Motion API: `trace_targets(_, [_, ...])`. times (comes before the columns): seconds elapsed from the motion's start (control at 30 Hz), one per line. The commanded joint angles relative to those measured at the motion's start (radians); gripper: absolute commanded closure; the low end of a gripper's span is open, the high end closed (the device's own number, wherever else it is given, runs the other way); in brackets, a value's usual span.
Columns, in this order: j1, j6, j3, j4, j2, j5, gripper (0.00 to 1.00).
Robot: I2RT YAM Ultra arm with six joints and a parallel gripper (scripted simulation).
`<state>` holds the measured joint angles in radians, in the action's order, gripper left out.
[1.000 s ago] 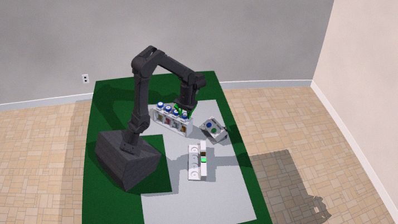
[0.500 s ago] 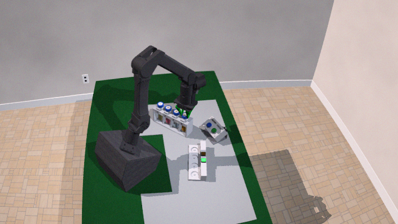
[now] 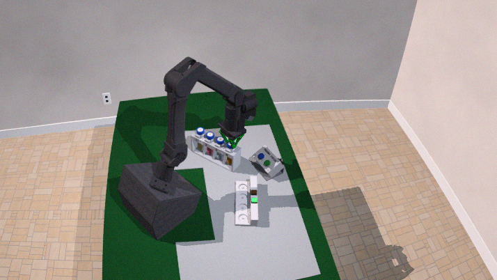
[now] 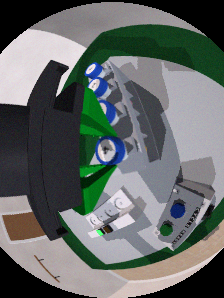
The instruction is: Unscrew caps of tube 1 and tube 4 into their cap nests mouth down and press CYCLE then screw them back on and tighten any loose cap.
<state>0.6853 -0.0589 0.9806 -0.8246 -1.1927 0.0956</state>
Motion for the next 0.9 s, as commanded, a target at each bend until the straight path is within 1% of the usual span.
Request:
trace_targets(0.0, [0.001,0.134,0.002,0.007,0.004,0.001,1.00])
trace_targets(0.3, [0.001,0.434,0.002,0.009,0.003,0.001,1.00])
trace_targets(0.33, [0.001,0.453,0.001,0.009,0.003,0.001,1.00])
trace_targets(0.57, [0.001,0.453,0.001,0.009,0.003,0.001,1.00])
trace_targets(0.6, [0.001,0.453,0.001,0.009,0.003,0.001,0.51])
trace_targets(0.87, [0.001,0.453,0.002,0.009,0.003,0.001,0.51])
